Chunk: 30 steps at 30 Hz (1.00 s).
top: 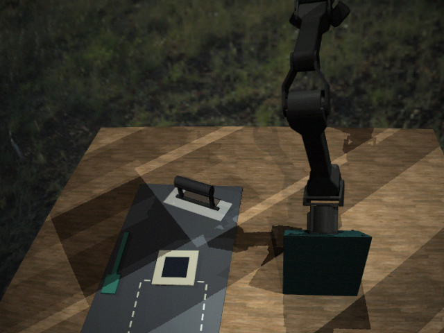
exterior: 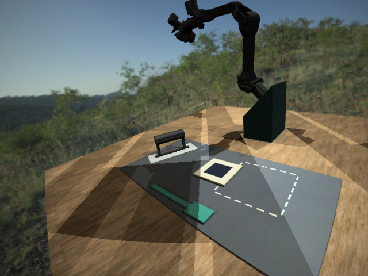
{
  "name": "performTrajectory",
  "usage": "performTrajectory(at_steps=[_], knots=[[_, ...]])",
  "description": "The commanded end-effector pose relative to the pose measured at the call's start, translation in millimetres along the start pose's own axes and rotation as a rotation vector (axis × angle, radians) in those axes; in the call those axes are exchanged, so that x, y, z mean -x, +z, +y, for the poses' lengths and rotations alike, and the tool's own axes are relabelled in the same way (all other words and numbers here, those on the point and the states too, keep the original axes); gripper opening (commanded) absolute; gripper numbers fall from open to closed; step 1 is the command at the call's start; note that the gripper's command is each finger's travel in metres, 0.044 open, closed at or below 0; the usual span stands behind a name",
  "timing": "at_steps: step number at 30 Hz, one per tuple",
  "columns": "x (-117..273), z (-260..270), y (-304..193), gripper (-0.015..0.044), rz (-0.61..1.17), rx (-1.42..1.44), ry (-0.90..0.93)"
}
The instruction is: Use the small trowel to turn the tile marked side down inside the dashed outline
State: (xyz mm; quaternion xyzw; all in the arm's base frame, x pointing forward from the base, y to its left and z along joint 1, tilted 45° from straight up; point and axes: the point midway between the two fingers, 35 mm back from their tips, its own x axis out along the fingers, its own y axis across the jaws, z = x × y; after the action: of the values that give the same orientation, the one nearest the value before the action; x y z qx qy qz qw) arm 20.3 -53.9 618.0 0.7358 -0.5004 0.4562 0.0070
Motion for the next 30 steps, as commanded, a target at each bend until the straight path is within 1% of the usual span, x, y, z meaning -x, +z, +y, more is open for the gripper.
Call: performTrajectory(at_steps=[1, 3, 7, 22, 28, 30], knots=[[0.0, 0.0, 0.0, 0.0100, 0.000, 0.000, 0.000], [0.0, 0.0, 0.0, 0.0100, 0.000, 0.000, 0.000], [0.0, 0.0, 0.0, 0.0000, 0.000, 0.000, 0.000], [0.0, 0.0, 0.0, 0.0000, 0.000, 0.000, 0.000], [-0.6, 0.7, 0.4, 0.0153, -0.002, -0.005, 0.002], [-5.2, 6.5, 3.9, 0.0205, -0.017, -0.047, 0.015]])
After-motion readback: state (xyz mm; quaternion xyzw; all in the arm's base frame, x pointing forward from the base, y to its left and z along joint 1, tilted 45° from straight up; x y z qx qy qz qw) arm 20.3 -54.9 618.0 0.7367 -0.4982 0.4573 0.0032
